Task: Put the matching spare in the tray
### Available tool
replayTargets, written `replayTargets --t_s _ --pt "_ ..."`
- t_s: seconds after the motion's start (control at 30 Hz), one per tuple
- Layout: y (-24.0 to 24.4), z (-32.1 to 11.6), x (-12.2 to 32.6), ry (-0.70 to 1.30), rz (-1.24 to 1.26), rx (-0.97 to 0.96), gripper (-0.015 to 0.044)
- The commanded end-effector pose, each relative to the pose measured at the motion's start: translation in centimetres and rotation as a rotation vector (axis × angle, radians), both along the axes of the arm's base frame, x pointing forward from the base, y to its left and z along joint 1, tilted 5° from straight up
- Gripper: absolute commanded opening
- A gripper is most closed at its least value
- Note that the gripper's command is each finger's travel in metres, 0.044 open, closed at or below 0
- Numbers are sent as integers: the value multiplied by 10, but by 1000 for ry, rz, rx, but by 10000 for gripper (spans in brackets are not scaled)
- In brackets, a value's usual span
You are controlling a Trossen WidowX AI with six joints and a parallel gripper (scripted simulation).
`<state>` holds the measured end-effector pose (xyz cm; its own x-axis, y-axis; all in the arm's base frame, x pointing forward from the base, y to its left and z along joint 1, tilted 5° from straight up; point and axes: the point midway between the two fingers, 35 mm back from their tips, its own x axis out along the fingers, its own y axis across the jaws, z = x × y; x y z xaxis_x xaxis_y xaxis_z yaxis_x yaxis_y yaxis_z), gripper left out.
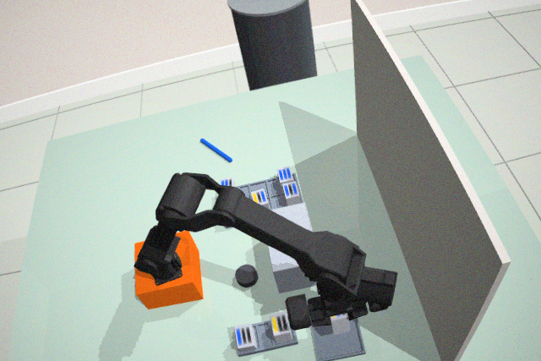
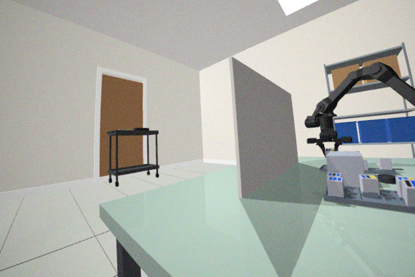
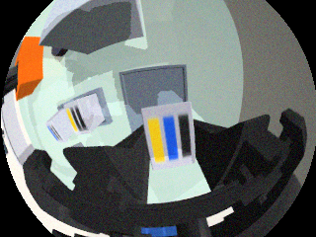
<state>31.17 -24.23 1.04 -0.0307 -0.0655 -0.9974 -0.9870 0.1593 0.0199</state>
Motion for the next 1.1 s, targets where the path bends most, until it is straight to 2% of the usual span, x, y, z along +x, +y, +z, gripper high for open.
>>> replayTargets --t_s 0.0,1.07 --pt "0 -4 -2 5 5 -1 0" --pt "2 -34 -8 5 5 -1 0"
